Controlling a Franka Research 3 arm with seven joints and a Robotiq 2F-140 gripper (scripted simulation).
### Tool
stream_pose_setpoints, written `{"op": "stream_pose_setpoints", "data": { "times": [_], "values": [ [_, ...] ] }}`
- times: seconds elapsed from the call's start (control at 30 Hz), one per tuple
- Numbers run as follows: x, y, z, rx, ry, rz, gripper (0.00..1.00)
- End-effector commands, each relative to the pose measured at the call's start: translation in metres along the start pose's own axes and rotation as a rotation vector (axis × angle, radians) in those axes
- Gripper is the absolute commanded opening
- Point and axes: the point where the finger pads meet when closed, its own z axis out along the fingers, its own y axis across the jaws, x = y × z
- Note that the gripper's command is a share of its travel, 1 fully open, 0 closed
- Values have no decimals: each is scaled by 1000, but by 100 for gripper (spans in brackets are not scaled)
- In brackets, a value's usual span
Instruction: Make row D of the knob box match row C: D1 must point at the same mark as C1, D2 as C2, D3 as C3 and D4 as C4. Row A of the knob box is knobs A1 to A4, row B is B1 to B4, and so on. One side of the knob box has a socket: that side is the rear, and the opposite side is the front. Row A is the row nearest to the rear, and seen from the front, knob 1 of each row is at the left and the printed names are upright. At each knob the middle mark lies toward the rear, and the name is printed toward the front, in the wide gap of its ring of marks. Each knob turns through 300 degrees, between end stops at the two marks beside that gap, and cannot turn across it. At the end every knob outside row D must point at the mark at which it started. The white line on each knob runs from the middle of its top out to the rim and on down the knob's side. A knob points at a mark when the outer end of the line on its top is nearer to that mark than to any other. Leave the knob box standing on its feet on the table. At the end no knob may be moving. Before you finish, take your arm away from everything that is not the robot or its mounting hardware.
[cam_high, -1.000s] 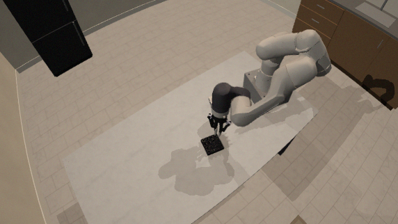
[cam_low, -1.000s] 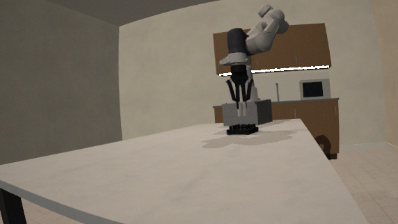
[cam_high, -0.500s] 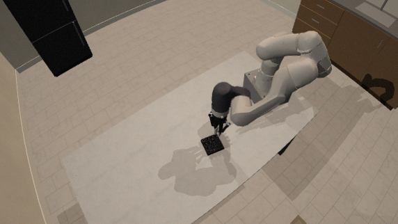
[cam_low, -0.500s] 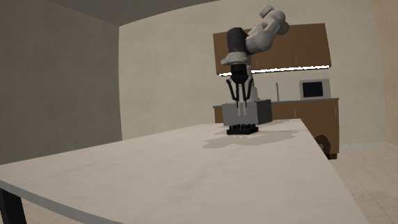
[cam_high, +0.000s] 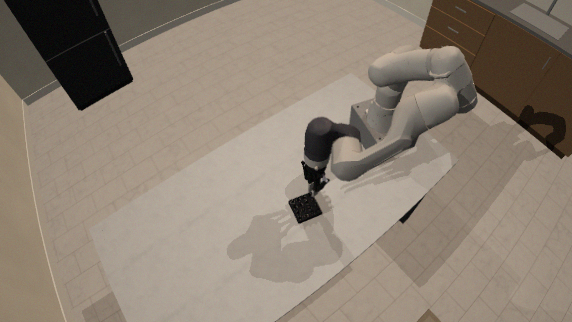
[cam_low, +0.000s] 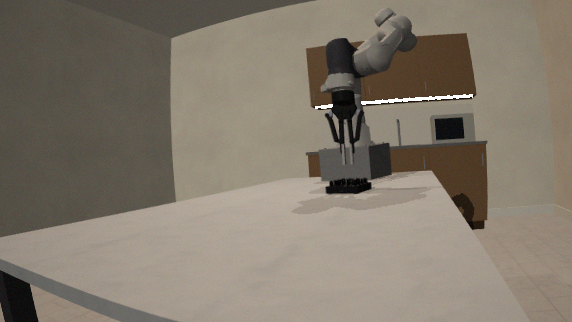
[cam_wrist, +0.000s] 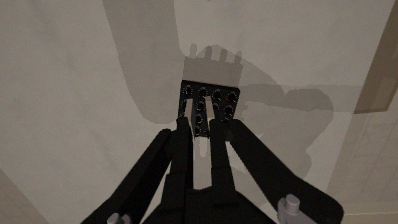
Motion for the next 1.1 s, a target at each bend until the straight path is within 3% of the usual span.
{"op": "stream_pose_setpoints", "data": {
  "times": [0.0, 0.23, 1.07],
  "values": [
    [0, 2, -2, 0, 5, 156, 12],
    [-1, 3, -4, -2, 2, 256, 12],
    [-1, 3, -4, -2, 2, 259, 12]
  ]
}}
